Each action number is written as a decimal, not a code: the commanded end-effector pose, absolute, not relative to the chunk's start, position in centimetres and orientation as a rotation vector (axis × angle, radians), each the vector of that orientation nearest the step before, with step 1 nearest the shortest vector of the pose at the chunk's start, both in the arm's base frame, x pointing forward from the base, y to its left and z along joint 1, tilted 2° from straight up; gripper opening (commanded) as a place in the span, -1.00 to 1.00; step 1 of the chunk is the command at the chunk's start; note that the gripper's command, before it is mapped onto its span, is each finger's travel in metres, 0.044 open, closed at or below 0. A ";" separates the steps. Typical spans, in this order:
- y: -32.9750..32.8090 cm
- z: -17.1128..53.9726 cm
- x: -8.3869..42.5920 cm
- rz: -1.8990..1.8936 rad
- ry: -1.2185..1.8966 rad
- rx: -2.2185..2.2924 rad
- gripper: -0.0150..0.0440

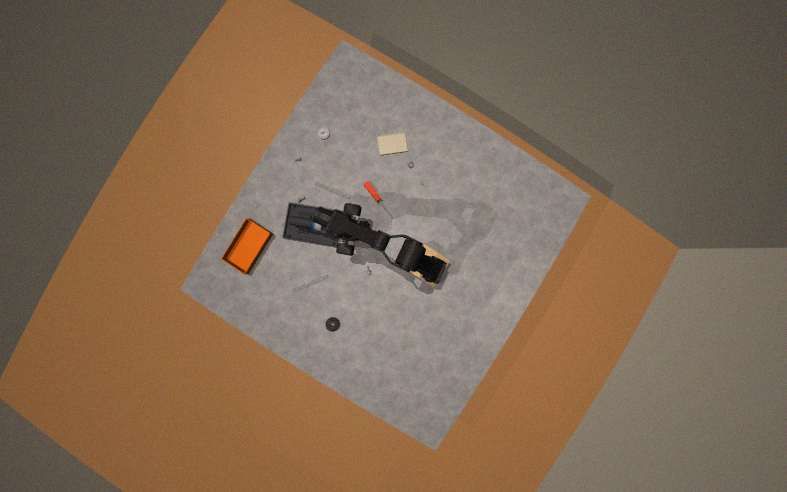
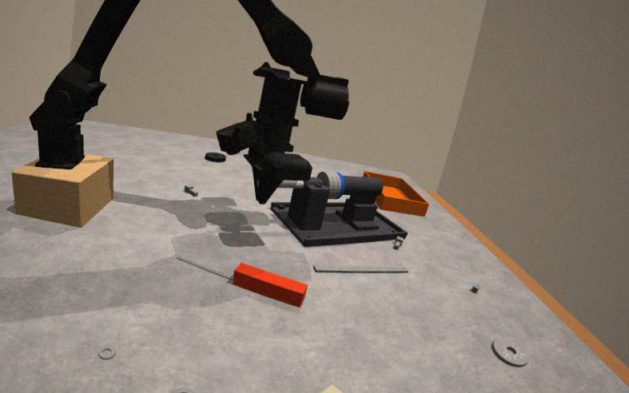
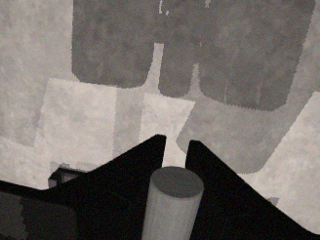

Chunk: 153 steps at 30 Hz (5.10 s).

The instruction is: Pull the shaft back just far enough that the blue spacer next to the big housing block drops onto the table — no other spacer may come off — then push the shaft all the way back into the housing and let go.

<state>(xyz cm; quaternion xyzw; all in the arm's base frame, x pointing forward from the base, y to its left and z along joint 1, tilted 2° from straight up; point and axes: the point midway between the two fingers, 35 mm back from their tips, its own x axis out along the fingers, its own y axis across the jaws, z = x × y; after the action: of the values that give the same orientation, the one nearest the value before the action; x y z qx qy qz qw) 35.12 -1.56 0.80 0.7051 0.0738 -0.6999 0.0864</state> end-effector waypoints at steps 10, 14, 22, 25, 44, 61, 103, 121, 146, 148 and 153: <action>-1.6 0.8 34.9 -2.086 0.221 2.095 -0.49; -1.6 0.8 34.9 -2.086 0.221 2.095 -0.49; -1.7 0.8 34.8 -2.086 0.221 2.095 -0.49; -1.7 0.8 34.8 -2.086 0.221 2.095 -0.49; -1.7 0.8 34.6 -2.086 0.221 2.094 -0.49; -1.7 0.8 34.4 -2.086 0.221 2.094 -0.49; -1.7 0.8 34.6 -2.086 0.221 2.094 -0.49; -1.5 0.9 35.3 -2.085 0.222 2.095 -0.49; -1.3 1.0 36.2 -2.085 0.222 2.096 -0.49; -1.3 1.0 36.3 -2.085 0.222 2.096 -0.49; -1.3 1.0 36.3 -2.084 0.222 2.096 -0.49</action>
<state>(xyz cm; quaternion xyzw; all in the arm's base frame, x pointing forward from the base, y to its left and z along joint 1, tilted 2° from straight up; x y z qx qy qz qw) 35.63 -1.45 0.69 0.6957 0.0743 -0.7088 0.0900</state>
